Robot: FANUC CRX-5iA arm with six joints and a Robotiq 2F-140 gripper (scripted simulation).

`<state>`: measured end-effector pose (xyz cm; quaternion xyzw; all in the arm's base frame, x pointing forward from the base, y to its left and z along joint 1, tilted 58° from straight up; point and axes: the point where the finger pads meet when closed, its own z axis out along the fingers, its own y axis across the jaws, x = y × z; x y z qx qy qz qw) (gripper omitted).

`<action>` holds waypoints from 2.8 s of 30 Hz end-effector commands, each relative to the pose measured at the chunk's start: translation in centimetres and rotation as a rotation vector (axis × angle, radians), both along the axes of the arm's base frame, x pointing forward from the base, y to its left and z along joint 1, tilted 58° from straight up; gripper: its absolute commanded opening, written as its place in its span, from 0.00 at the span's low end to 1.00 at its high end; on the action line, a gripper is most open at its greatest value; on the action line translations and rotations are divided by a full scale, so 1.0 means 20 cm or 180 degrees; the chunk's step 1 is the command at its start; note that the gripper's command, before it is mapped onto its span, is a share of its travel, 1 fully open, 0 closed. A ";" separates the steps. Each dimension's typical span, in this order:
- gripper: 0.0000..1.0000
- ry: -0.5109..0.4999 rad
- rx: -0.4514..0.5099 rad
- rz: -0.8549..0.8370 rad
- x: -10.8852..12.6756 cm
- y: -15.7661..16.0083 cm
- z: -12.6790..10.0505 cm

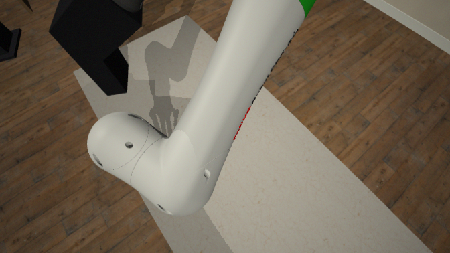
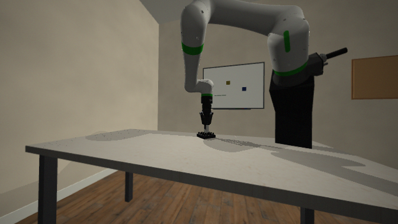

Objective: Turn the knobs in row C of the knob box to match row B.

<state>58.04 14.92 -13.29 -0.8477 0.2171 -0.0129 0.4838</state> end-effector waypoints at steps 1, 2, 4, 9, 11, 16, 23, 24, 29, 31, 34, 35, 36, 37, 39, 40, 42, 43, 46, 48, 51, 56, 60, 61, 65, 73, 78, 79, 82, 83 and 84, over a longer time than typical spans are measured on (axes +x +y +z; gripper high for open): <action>0.05 0.0000 -0.0001 -0.0001 0.00 0.00 0.00; 0.05 0.0000 -0.0001 -0.0001 0.00 0.00 0.00; 0.05 0.0000 -0.0001 -0.0001 0.00 0.00 0.00; 0.05 0.0000 -0.0001 -0.0002 0.00 0.00 0.00; 0.05 0.0000 -0.0001 -0.0002 0.00 0.00 0.00; 0.05 0.0013 0.0003 -0.0010 0.00 0.00 0.00; 0.05 0.0078 0.0021 -0.0052 0.00 0.00 0.00; 0.05 0.0093 0.0026 -0.0062 0.00 0.00 0.00; 0.05 0.0149 0.0042 -0.0098 0.00 0.00 0.00; 0.05 0.0195 0.0055 -0.0129 0.00 0.00 0.00; 0.05 0.0278 0.0078 -0.0183 0.00 0.00 0.00; 0.05 0.0310 0.0087 -0.0204 0.00 0.00 0.00; 0.05 0.0343 0.0097 -0.0225 0.00 0.00 0.00; 0.05 0.0379 0.0107 -0.0248 0.00 0.00 0.00; 0.05 0.0455 0.0129 -0.0298 0.00 0.00 0.00; 0.05 0.0496 0.0140 -0.0325 0.00 0.00 0.00; 0.05 0.0583 0.0165 -0.0381 0.00 0.00 0.00; 0.05 0.0629 0.0178 -0.0411 0.00 0.00 0.00; 0.05 0.0676 0.0192 -0.0443 0.00 0.00 0.00; 0.05 0.0777 0.0220 -0.0508 0.00 0.00 0.00; 0.05 0.0939 0.0267 -0.0614 0.00 0.00 0.00; 0.05 0.1237 0.0352 -0.0809 0.00 0.00 0.00; 0.05 0.1496 0.0425 -0.0977 0.00 0.00 0.00; 0.05 0.1496 0.0425 -0.0977 0.00 0.00 0.00; 0.05 0.1698 0.0483 -0.1109 0.00 0.00 0.00; 0.05 0.2255 0.0641 -0.1472 0.00 0.00 0.00; 0.05 0.2533 0.0721 -0.1654 0.00 0.00 0.00; 0.05 0.2533 0.0721 -0.1654 0.00 0.00 0.00; 0.05 0.2737 0.0779 -0.1787 0.00 0.00 0.00; 0.05 0.2803 0.0798 -0.1831 0.00 0.00 0.00; 0.05 0.2869 0.0816 -0.1874 0.00 0.00 0.00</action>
